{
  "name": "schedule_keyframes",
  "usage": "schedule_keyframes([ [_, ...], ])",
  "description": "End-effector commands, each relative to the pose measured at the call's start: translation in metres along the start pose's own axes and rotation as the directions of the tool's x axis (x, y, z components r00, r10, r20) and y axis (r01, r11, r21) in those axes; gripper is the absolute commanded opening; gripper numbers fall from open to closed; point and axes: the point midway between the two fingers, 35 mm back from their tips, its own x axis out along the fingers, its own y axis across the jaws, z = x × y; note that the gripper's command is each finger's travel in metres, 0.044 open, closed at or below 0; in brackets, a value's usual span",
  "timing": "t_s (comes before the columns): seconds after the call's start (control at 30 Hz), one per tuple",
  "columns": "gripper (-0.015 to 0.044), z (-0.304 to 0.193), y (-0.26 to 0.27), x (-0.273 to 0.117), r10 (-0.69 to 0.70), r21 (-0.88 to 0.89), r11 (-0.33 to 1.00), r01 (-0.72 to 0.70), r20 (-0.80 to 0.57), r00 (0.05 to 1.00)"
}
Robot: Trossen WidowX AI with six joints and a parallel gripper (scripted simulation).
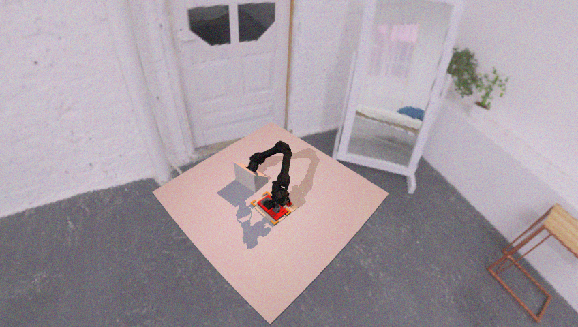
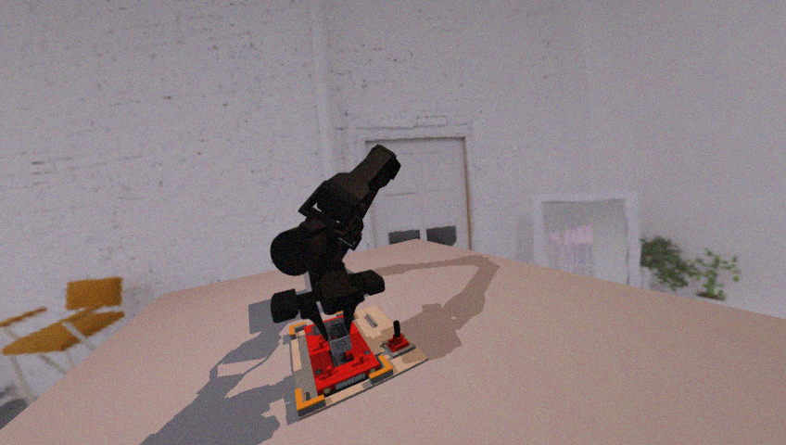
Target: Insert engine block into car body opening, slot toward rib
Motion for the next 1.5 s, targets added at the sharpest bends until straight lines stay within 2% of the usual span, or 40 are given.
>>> schedule_keyframes([
  [0.0, 0.0160, -0.001, -0.001, 0.000, -0.003, -0.006, 1.000, 0.003, -0.001, 1.000],
  [1.47, 0.0160, -0.001, -0.002, 0.010, -0.003, 0.009, 1.000, 0.003, -0.001, 1.000],
])
